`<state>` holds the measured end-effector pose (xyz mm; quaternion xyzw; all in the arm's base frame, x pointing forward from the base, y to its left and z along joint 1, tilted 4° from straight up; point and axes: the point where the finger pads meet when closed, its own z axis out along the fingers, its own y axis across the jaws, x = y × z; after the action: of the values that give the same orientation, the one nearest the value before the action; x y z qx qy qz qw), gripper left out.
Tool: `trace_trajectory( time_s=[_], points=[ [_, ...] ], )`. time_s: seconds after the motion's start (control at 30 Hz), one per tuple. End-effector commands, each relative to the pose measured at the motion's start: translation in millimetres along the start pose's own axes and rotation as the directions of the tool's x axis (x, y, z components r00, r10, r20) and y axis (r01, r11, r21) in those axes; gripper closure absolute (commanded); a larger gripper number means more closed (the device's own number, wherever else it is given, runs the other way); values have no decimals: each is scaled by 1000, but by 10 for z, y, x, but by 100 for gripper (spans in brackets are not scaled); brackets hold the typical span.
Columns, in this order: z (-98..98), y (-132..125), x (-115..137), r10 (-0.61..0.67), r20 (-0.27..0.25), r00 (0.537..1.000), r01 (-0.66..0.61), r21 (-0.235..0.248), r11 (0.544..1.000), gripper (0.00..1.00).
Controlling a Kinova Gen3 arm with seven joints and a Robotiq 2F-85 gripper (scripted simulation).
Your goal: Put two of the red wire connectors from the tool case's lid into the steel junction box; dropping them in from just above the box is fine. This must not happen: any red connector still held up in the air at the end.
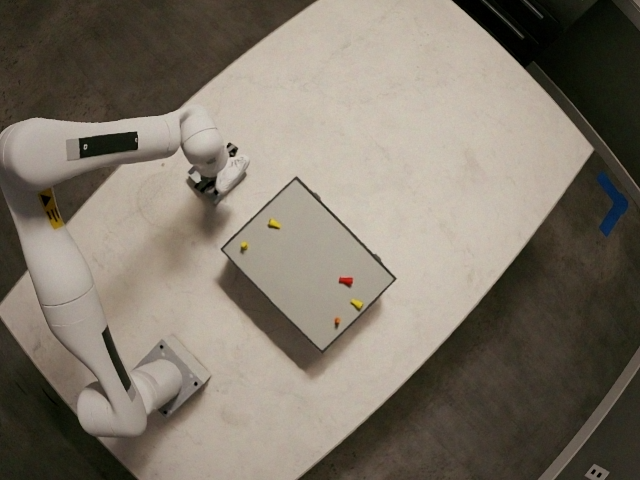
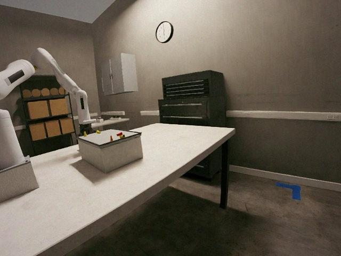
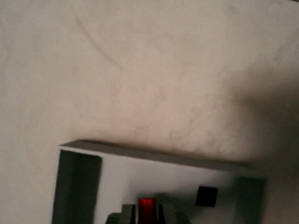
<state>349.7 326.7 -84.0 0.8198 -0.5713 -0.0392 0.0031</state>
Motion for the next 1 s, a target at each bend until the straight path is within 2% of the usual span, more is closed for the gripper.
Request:
trace_trajectory(
  time_s=[0.0, 0.23, 0.27, 0.97],
  points=[
    [51, 4, 49, 5, -7, 1000, -5, -6, 1000, 81],
    [51, 4, 49, 5, -7, 1000, -5, -6, 1000, 81],
    [51, 4, 49, 5, -7, 1000, -5, -6, 1000, 63],
    [51, 4, 49, 5, -7, 1000, -5, -6, 1000, 63]
  ],
)
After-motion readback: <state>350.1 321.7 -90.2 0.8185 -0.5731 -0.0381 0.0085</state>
